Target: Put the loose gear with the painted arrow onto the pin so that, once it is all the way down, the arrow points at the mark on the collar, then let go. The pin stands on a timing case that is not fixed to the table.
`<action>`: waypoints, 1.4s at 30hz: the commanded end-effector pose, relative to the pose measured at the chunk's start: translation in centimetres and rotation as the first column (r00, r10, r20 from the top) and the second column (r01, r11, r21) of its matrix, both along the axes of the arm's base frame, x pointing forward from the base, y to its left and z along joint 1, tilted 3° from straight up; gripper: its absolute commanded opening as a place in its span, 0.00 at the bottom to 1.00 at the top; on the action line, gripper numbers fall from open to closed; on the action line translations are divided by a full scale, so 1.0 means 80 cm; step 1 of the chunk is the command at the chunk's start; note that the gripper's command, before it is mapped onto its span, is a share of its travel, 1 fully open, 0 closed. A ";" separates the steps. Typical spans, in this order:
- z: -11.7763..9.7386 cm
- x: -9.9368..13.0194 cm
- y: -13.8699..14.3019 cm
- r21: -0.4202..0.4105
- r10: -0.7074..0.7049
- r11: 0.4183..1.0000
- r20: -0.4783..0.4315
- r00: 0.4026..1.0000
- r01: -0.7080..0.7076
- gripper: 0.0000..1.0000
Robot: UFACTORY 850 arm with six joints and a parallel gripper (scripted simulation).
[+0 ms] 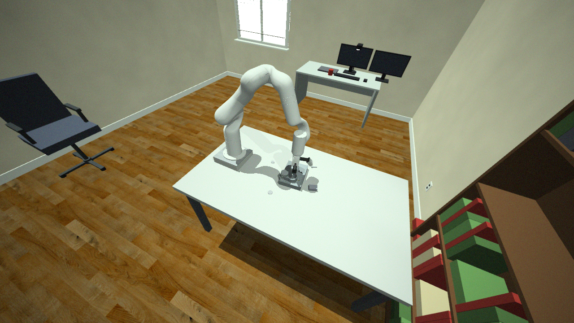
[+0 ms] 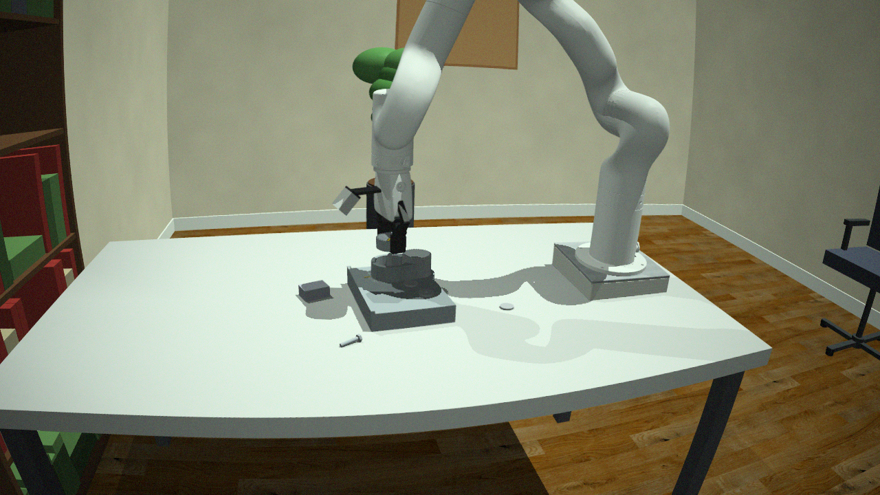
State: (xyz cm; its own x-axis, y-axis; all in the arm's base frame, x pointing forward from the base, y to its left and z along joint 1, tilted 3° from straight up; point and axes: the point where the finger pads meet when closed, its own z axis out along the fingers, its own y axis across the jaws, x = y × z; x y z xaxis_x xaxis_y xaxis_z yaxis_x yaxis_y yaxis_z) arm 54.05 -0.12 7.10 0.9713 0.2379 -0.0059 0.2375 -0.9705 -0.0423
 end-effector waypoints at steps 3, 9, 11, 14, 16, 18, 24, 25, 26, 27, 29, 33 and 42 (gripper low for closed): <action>0.000 -0.003 -0.039 0.008 -0.055 0.998 0.003 0.998 0.055 0.00; 0.000 -0.002 -0.039 0.004 -0.256 0.967 -0.006 0.967 0.256 0.00; 0.000 -0.002 -0.039 0.003 -0.296 0.955 -0.008 0.955 0.296 0.00; 0.000 -0.002 -0.039 0.003 -0.306 0.952 -0.008 0.952 0.306 0.00; 0.000 -0.002 -0.039 0.003 -0.311 0.951 -0.009 0.951 0.311 0.00; 0.000 -0.002 -0.039 0.003 -0.311 0.951 -0.009 0.951 0.311 0.00; 0.000 -0.002 -0.039 0.003 -0.311 0.951 -0.009 0.951 0.311 0.00; 0.000 -0.002 -0.039 0.003 -0.311 0.951 -0.009 0.951 0.311 0.00; 0.000 -0.002 -0.039 0.003 -0.311 0.951 -0.009 0.951 0.311 0.00; 0.000 -0.002 -0.039 0.003 -0.311 0.951 -0.009 0.951 0.311 0.00; -0.001 -0.002 -0.039 0.003 -0.311 0.950 -0.009 0.950 0.311 0.00; -0.003 -0.002 -0.039 0.003 -0.312 0.950 -0.009 0.950 0.312 0.00; -0.021 -0.003 -0.038 0.003 -0.313 0.950 -0.009 0.950 0.313 0.00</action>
State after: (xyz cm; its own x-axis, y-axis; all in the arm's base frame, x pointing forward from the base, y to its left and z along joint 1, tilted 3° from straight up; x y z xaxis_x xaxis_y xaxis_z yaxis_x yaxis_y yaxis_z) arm 53.74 -3.17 6.05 0.9969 -0.0777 -0.0159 -0.0783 -0.9958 -0.0472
